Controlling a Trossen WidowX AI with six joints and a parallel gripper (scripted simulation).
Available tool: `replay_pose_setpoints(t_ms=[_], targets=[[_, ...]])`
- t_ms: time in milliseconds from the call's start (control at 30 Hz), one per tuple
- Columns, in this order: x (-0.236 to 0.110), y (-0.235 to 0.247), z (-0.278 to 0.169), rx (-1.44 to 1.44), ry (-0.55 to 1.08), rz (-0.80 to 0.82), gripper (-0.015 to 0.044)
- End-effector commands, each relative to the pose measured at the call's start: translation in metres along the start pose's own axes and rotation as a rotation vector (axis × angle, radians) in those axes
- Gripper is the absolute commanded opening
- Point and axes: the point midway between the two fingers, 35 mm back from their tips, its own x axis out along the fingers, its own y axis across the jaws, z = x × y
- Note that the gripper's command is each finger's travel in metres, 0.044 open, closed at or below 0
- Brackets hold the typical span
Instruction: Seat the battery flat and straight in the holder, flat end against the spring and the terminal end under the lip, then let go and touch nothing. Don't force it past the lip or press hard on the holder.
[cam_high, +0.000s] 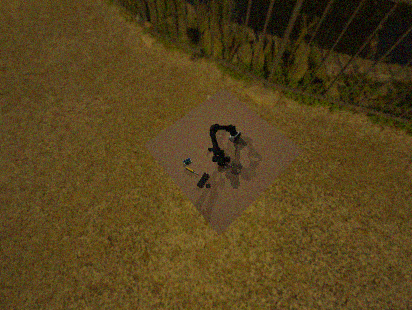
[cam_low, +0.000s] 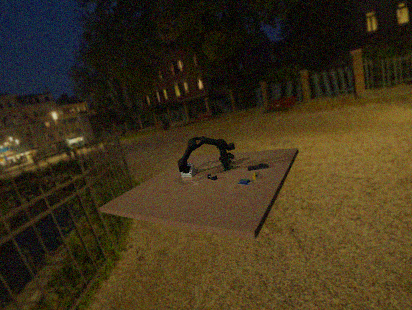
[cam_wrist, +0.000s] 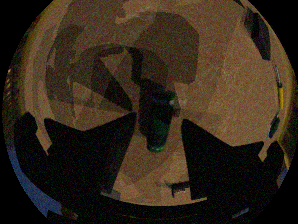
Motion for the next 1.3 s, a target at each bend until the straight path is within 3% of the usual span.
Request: replay_pose_setpoints(t_ms=[0,167,300,433,633,767,1267], targets=[[0.004,0.0,-0.002,-0.008,0.005,-0.006,0.0224],[0.004,0.0,-0.002,-0.008,0.005,-0.006,0.0093],[0.004,0.0,-0.002,-0.008,0.005,-0.006,0.0066],[0.003,0.0,-0.002,-0.008,0.005,-0.006,0.0062],[-0.044,0.001,-0.001,-0.009,0.004,-0.004,0.0062],[-0.046,0.0,-0.002,-0.001,0.004,-0.004,0.0062],[-0.068,-0.068,-0.081,0.645,0.0,-0.003,0.0062]])
